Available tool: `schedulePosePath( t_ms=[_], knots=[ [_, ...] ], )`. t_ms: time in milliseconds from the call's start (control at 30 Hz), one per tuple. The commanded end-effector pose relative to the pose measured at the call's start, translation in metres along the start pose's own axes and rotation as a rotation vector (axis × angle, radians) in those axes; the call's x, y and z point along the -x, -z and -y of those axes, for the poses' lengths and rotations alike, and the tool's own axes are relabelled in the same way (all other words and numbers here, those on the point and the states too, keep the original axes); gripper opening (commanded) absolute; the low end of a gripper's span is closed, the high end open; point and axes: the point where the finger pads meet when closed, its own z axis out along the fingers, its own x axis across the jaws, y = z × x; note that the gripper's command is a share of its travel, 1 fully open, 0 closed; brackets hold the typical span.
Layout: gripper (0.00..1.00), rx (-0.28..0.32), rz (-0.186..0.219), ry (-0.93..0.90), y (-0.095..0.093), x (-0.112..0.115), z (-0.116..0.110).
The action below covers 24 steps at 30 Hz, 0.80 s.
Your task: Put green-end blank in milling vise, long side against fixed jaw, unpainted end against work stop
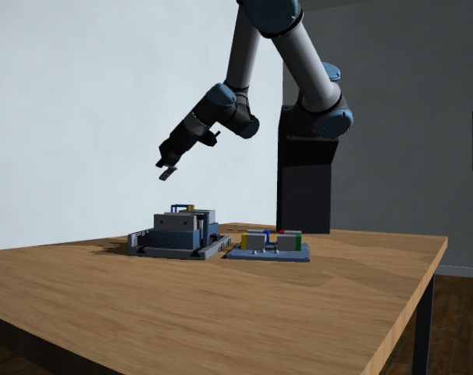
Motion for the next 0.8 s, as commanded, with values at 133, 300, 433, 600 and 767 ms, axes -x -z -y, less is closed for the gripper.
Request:
schedulePosePath(
  t_ms=[133, 300, 433, 600, 767],
  knots=[
    [1.0, -0.08, -0.076, -0.085, 0.02, -0.007, 0.003],
    [1.0, -0.08, -0.076, -0.085, 0.02, -0.007, 0.003],
    [1.0, -0.126, -0.124, -0.144, 0.033, -0.012, 0.005],
    [1.0, -0.2, -0.199, -0.233, 0.053, -0.021, 0.009],
    [1.0, -0.2, -0.199, -0.233, 0.053, -0.021, 0.009]
  ],
)
